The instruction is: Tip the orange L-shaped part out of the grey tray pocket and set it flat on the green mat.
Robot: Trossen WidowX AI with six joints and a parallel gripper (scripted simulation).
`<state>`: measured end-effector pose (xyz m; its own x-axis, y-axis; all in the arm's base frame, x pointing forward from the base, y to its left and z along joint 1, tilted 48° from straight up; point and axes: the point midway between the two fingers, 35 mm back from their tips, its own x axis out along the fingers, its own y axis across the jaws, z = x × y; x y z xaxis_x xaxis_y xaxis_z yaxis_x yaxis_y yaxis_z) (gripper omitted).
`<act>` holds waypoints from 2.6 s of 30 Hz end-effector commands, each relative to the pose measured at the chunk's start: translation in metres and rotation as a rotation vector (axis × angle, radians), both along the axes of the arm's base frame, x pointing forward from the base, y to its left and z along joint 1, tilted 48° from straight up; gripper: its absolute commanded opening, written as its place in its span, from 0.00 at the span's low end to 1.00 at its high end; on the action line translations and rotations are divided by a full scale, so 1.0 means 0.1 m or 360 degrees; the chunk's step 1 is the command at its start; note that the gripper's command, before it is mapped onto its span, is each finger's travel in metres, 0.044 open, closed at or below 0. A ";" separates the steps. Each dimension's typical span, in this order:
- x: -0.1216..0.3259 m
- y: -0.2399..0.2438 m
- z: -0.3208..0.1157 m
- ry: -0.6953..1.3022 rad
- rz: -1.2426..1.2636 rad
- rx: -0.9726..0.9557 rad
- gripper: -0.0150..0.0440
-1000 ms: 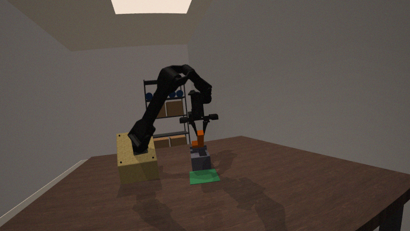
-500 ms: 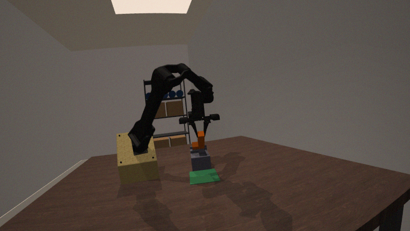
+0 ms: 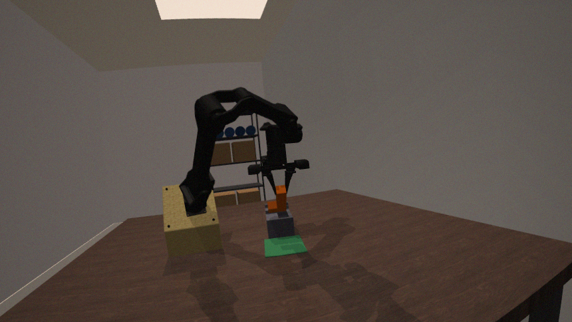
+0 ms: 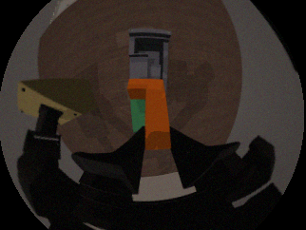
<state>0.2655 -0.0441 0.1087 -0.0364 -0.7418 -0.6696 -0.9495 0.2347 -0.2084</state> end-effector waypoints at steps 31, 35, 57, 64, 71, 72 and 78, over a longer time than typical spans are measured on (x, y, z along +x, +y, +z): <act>-0.29 -0.52 0.28 0.0004 -0.0001 -0.0009 0.25; -0.29 -0.57 0.24 0.0004 -0.0001 -0.0009 0.25; -0.30 -0.82 0.02 0.0003 -0.0001 -0.0012 0.25; -0.31 -0.90 -0.05 0.0003 -0.0001 -0.0013 0.25; -0.32 -0.98 -0.12 0.0003 -0.0001 -0.0015 0.25; -0.32 -0.99 -0.12 0.0003 -0.0002 -0.0015 0.25; -0.32 -0.99 -0.12 0.0003 -0.0002 -0.0015 0.25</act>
